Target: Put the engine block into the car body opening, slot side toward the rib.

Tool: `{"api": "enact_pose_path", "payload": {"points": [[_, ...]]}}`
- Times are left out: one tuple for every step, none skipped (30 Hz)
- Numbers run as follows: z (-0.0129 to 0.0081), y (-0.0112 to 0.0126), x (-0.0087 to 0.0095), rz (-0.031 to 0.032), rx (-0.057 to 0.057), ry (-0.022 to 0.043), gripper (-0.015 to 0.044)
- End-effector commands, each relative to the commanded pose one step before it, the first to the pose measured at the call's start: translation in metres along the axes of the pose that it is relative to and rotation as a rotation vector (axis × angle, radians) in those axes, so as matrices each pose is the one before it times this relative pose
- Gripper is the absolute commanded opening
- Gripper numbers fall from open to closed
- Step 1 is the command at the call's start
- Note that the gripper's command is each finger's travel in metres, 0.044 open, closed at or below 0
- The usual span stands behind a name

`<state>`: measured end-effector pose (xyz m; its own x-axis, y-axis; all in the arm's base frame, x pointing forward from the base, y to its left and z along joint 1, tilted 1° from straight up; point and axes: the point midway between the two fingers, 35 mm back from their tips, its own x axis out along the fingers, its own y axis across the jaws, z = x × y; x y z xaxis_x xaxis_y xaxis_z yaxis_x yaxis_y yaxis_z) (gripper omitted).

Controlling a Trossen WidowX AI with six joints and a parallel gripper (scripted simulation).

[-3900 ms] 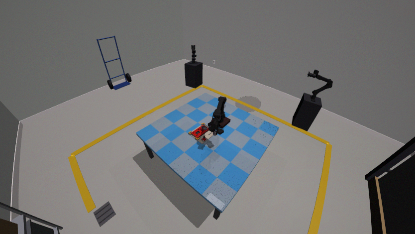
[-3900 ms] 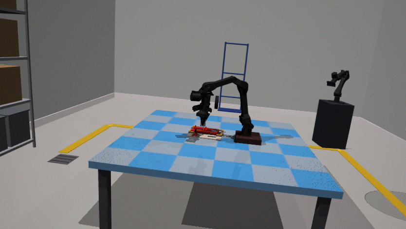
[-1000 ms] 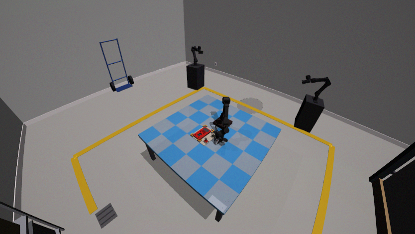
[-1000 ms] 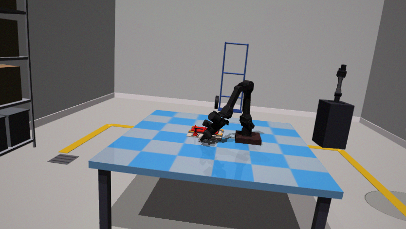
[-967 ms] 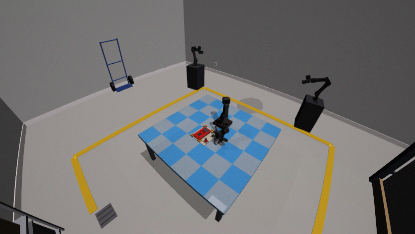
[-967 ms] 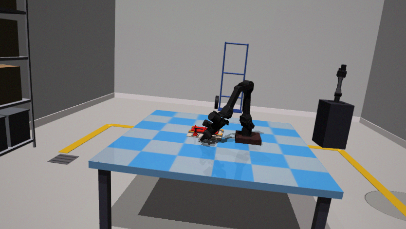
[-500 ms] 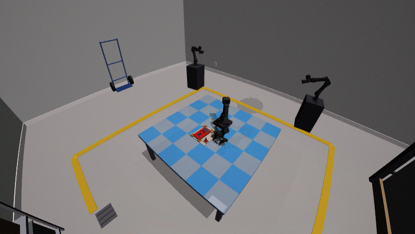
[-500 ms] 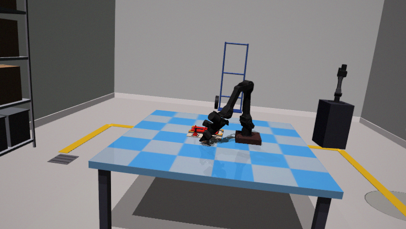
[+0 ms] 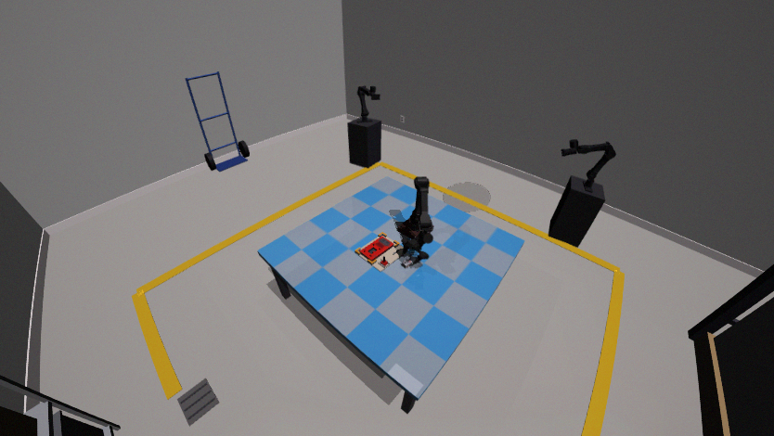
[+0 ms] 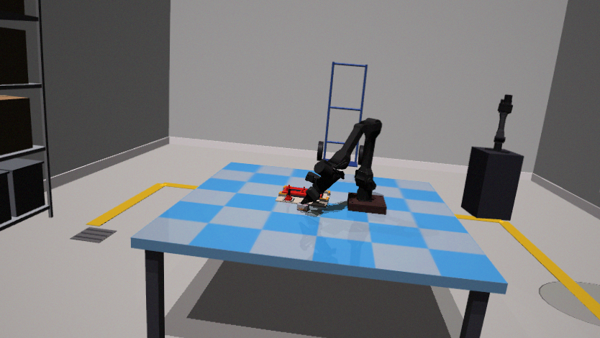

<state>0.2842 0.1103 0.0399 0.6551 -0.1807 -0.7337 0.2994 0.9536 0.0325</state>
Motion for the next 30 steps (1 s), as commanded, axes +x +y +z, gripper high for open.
{"api": "enact_pose_path", "payload": {"points": [[-0.00016, -0.00119, -0.00562, -0.00673, 0.0031, -0.00137, 0.044], [0.00032, 0.00151, 0.00377, 0.00801, -0.0026, 0.0006, 0.044], [0.0, 0.0, 0.0, 0.0, 0.0, 0.0, 0.044], [0.0, 0.0, 0.0, 0.0, 0.0, 0.0, 0.044], [0.0, 0.0, 0.0, 0.0, 0.0, 0.0, 0.044], [0.0, 0.0, 0.0, 0.0, 0.0, 0.0, 0.044], [0.0, 0.0, 0.0, 0.0, 0.0, 0.0, 0.044], [0.0, 0.0, 0.0, 0.0, 0.0, 0.0, 0.044], [0.0, 0.0, 0.0, 0.0, 0.0, 0.0, 0.044], [0.0, 0.0, 0.0, 0.0, 0.0, 0.0, 0.044], [0.0, 0.0, 0.0, 0.0, 0.0, 0.0, 0.044], [0.0, 0.0, 0.0, 0.0, 0.0, 0.0, 0.044], [0.0, 0.0, 0.0, 0.0, 0.0, 0.0, 0.044], [0.0, 0.0, 0.0, 0.0, 0.0, 0.0, 0.044], [0.0, 0.0, 0.0, 0.0, 0.0, 0.0, 0.044], [0.0, 0.0, 0.0, 0.0, 0.0, 0.0, 0.044], [0.0, 0.0, 0.0, 0.0, 0.0, 0.0, 0.044], [0.0, 0.0, 0.0, 0.0, 0.0, 0.0, 0.044], [0.0, 0.0, 0.0, 0.0, 0.0, 0.0, 0.044], [0.00005, 0.00004, 0.00006, -0.00018, -0.0057, 0.00116, 0.044], [0.00014, 0.00013, 0.00019, -0.00051, -0.017, 0.00347, 0.044], [0.00024, 0.0002, 0.00031, -0.00072, -0.0283, 0.00582, 0.044], [0.00029, 0.00023, 0.00036, -0.00064, -0.034, 0.00704, 0.044], [0.0003, 0.00021, 0.00035, -0.0004, -0.034, 0.00707, 0.044], [0.00031, 0.00019, 0.00034, -0.00015, -0.0339, 0.00709, 0.044], [0.00032, 0.00017, 0.00034, 0.0001, -0.0339, 0.0071, 0.044], [0.00033, 0.00016, 0.00033, 0.00035, -0.0338, 0.00711, 0.044], [0.00033, 0.00014, 0.00032, 0.0006, -0.0338, 0.0071, 0.044], [0.00034, 0.00012, 0.00031, 0.00085, -0.0338, 0.00709, 0.044], [0.00035, 0.0001, 0.0003, 0.00111, -0.0341, 0.00714, 0.044]]}}
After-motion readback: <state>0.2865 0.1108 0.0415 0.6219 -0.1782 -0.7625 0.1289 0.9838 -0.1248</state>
